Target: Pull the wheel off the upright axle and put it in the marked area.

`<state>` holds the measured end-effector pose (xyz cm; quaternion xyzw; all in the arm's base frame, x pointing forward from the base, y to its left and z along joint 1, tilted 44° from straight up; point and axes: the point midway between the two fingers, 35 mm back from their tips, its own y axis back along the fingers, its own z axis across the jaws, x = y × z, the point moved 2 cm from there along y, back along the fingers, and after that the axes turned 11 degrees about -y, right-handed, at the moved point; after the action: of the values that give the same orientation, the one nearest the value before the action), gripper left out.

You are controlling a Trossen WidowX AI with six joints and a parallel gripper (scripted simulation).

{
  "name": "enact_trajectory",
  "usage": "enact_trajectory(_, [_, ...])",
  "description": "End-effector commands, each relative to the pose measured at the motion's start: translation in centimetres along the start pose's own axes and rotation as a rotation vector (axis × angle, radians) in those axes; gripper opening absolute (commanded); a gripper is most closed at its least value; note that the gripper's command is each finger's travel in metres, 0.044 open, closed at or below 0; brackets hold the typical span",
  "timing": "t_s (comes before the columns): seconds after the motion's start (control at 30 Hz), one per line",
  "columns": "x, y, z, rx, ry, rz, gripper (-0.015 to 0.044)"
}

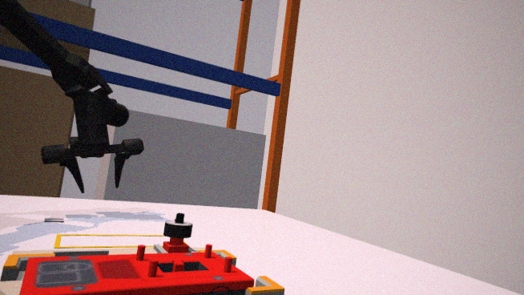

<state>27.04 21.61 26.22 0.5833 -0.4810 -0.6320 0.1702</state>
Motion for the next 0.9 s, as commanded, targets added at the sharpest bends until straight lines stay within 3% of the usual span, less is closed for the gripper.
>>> enact_trajectory(0.0, [3.2,-1.8,-3.3,-0.038,-0.188,0.072,0.0300])
enact_trajectory(0.33, [15.2,-4.5,-11.4,-0.170,-0.828,0.189,0.0300])
enact_trajectory(0.67, [28.5,-3.7,-15.3,-0.317,-1.519,0.122,0.0300])
enact_trajectory(0.87, [29.4,-3.6,-15.5,-0.327,-1.565,0.110,0.0300])
